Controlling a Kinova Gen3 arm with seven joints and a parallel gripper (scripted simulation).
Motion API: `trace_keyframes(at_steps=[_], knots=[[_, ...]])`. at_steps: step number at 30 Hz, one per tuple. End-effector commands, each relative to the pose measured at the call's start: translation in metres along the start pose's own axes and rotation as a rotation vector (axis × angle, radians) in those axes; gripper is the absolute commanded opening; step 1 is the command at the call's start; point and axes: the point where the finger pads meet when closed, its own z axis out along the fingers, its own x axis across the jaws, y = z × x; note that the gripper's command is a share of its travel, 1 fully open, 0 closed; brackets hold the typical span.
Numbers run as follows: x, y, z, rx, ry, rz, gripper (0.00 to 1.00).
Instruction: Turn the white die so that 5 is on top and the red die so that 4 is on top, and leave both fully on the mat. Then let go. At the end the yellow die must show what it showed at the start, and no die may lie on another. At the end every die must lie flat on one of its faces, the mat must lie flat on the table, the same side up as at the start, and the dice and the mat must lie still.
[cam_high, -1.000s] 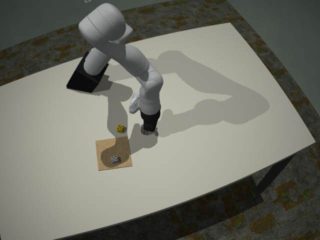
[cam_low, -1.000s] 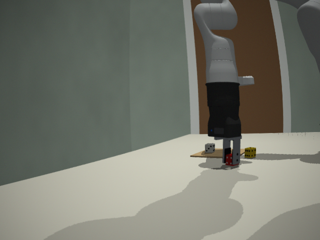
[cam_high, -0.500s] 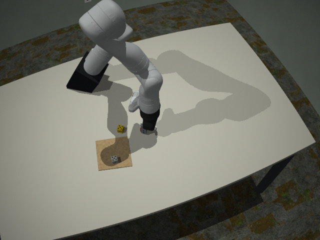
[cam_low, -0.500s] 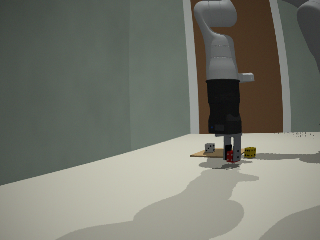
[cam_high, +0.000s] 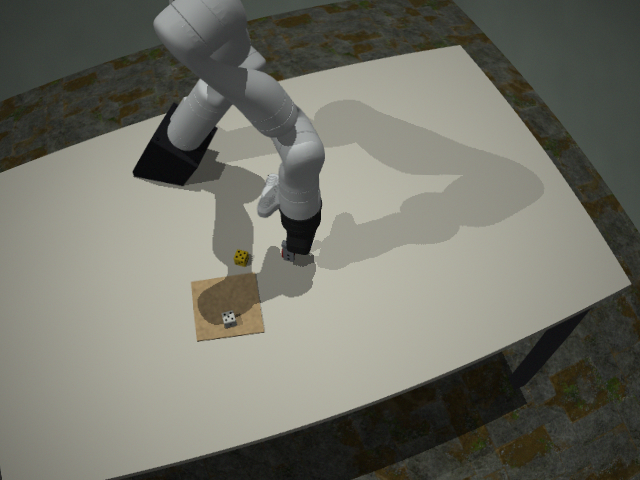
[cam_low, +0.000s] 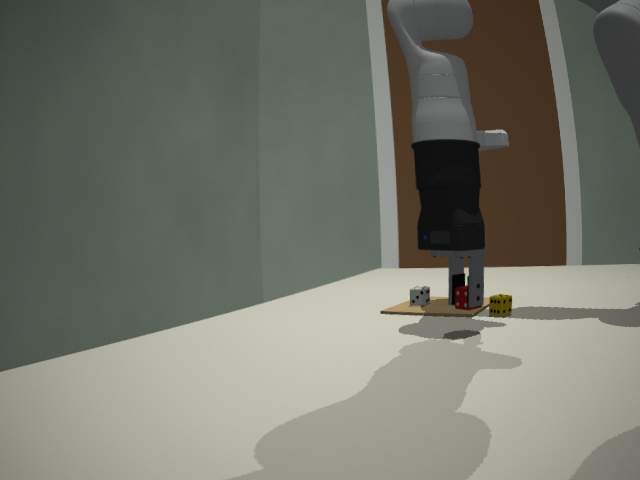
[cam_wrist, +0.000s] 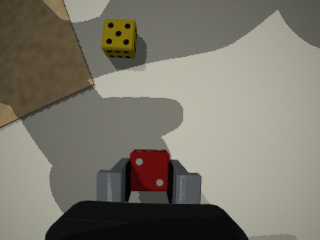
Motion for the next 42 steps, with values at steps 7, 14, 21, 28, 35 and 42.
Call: trace_keyframes(at_steps=[7, 14, 21, 28, 35, 42], knots=[[-0.004, -0.002, -0.018, 0.003, -0.007, -0.002, 0.49], [-0.004, -0.002, -0.037, 0.003, -0.007, -0.002, 0.49], [-0.004, -0.002, -0.050, 0.003, -0.007, -0.002, 0.49], [-0.004, -0.002, -0.065, 0.003, -0.007, -0.002, 0.49], [-0.004, -0.002, -0.072, 0.003, -0.007, -0.002, 0.49], [-0.004, -0.002, -0.074, 0.003, -0.007, -0.002, 0.49]])
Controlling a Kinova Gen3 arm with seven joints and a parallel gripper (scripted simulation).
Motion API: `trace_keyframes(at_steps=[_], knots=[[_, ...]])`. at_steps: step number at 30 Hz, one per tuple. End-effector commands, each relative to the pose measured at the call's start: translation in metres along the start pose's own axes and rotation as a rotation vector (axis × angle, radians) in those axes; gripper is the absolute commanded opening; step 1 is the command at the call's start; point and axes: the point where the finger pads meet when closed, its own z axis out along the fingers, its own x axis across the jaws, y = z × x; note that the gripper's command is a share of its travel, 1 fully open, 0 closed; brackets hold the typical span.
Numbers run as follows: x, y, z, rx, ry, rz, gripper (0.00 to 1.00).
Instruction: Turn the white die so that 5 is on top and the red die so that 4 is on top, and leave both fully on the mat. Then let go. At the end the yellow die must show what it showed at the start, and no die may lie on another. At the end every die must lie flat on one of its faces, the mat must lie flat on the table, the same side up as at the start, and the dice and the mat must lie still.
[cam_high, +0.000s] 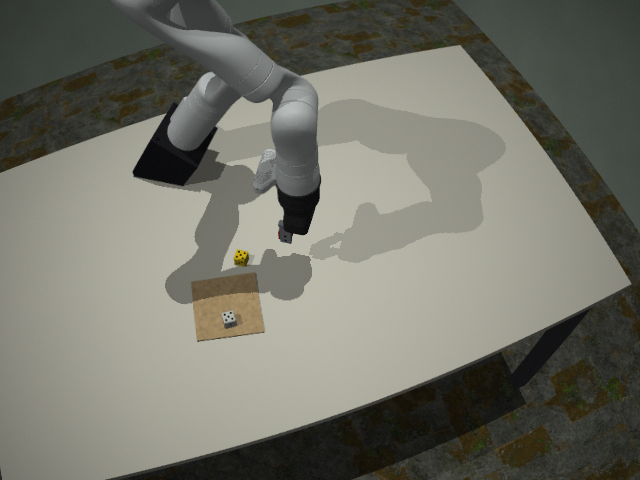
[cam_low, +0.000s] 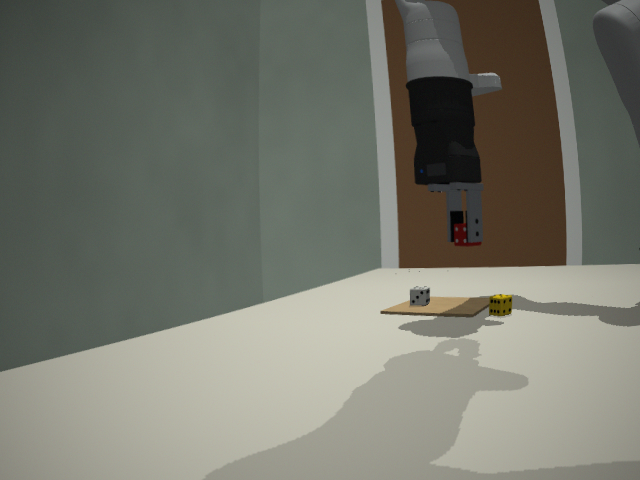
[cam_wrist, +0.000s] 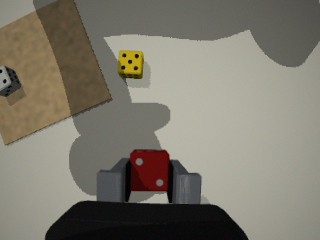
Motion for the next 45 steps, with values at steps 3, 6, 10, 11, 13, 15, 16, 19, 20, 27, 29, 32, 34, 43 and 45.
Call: trace_keyframes(at_steps=[3, 6, 10, 11, 13, 15, 16, 19, 20, 27, 29, 32, 34, 43, 45], knots=[[-0.002, 0.000, -0.002, 0.000, -0.001, -0.002, 0.49], [-0.002, 0.000, -0.002, 0.000, -0.001, -0.002, 0.49], [-0.001, 0.000, -0.001, 0.001, -0.001, -0.015, 0.49], [-0.001, 0.000, -0.001, 0.001, -0.001, -0.040, 0.49], [-0.001, 0.000, -0.001, 0.001, -0.001, -0.040, 0.49], [0.000, 0.000, 0.002, 0.002, 0.000, -0.134, 0.49], [0.000, 0.001, 0.004, 0.003, 0.000, -0.197, 0.49], [0.001, 0.003, 0.007, 0.002, 0.000, -0.324, 0.49], [0.002, 0.004, 0.009, 0.002, 0.000, -0.378, 0.49], [0.002, 0.005, 0.011, 0.000, 0.000, -0.456, 0.49], [0.002, 0.005, 0.011, -0.001, 0.000, -0.456, 0.49], [0.002, 0.005, 0.011, -0.004, 0.003, -0.454, 0.49], [0.001, 0.004, 0.011, -0.009, 0.009, -0.452, 0.49], [-0.005, -0.003, 0.014, -0.079, 0.072, -0.428, 0.49], [-0.007, -0.006, 0.015, -0.107, 0.093, -0.420, 0.49]])
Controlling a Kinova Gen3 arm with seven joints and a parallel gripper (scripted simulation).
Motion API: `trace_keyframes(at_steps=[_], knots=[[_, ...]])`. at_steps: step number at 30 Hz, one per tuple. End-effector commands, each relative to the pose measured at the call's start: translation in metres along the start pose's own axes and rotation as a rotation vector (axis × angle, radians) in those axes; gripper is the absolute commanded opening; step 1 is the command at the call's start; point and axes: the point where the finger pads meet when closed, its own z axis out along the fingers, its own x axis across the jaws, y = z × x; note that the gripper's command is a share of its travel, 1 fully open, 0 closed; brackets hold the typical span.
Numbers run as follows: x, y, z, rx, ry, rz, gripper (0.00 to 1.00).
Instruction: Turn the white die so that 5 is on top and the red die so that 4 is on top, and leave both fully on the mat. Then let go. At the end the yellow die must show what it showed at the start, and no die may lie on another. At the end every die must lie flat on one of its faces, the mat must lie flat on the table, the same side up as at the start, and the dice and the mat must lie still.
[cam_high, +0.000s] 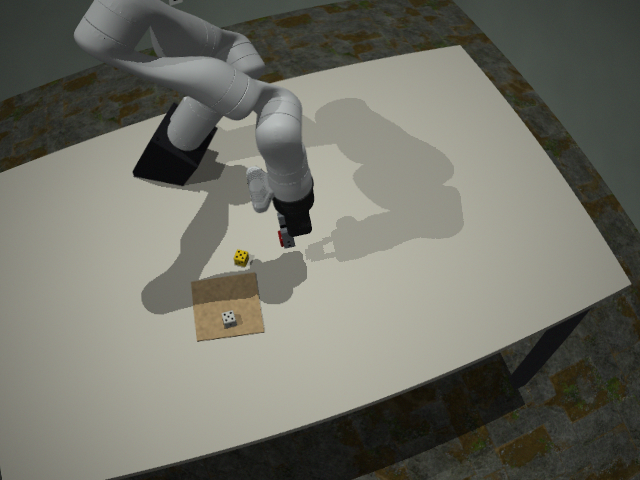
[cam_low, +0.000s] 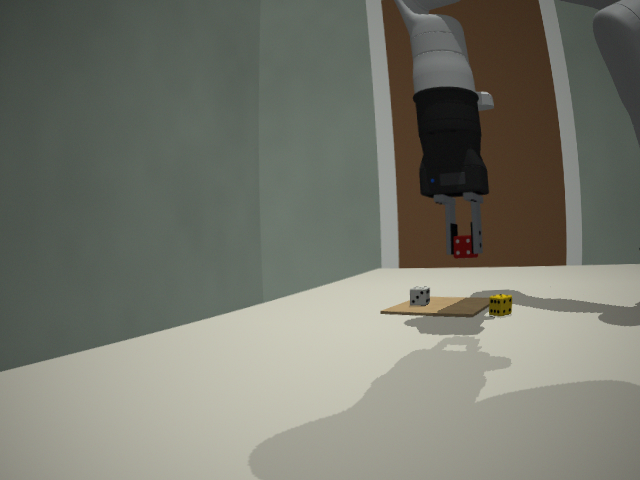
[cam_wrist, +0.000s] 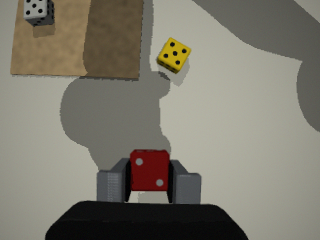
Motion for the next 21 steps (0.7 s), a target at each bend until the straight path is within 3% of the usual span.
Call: trace_keyframes(at_steps=[1, 6, 13, 17, 19, 21], knots=[[-0.002, -0.006, 0.000, -0.047, 0.023, 0.025, 0.49], [-0.002, -0.013, 0.003, -0.129, 0.055, 0.039, 0.49], [0.000, -0.021, 0.007, -0.326, 0.097, 0.052, 0.49], [0.002, -0.022, 0.009, -0.460, 0.104, 0.048, 0.49], [0.002, -0.022, 0.009, -0.460, 0.104, 0.048, 0.49], [0.003, -0.021, 0.010, -0.529, 0.101, 0.044, 0.49]])
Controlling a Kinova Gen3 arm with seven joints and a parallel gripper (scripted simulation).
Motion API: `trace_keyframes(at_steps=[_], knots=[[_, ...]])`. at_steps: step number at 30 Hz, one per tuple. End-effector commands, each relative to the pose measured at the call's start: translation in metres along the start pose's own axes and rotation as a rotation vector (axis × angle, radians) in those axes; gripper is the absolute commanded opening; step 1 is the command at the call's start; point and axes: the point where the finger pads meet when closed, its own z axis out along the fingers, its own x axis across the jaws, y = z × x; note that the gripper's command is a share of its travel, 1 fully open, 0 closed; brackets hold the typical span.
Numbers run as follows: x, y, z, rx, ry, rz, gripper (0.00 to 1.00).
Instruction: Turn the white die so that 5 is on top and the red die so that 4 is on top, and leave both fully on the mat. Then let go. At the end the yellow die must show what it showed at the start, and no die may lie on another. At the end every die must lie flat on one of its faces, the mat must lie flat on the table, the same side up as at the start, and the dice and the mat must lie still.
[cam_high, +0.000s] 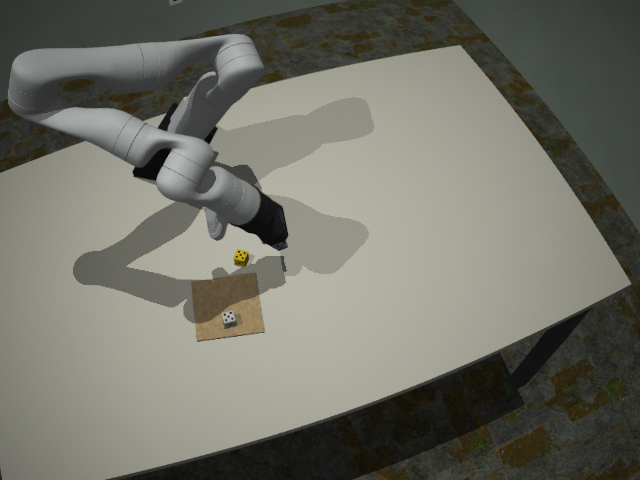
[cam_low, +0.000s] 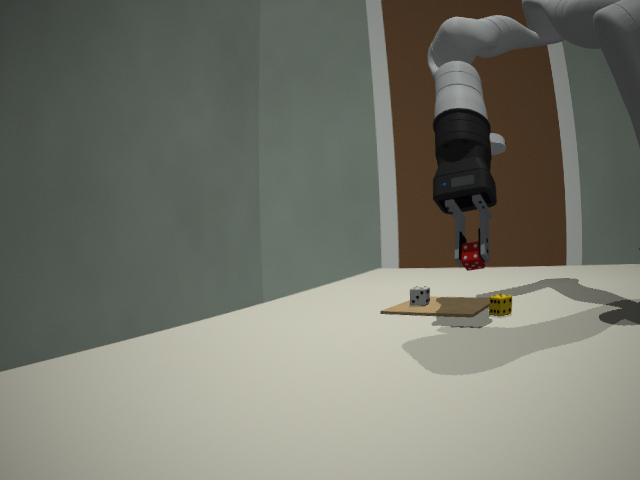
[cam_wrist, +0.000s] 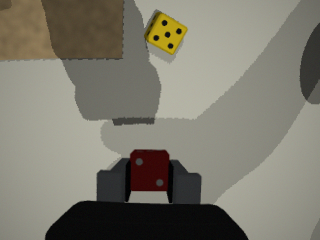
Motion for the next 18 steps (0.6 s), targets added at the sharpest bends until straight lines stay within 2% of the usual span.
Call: trace_keyframes(at_steps=[1, 6, 11, 13, 15, 18], knots=[[0.000, 0.000, 0.001, -0.138, 0.005, 0.008, 0.49], [0.001, 0.006, 0.002, -0.301, -0.015, -0.024, 0.49], [0.001, 0.013, 0.002, -0.434, -0.045, -0.059, 0.49], [0.000, 0.016, 0.002, -0.475, -0.058, -0.072, 0.49], [0.000, 0.016, 0.002, -0.475, -0.058, -0.072, 0.49], [0.000, 0.019, 0.001, -0.523, -0.074, -0.087, 0.49]])
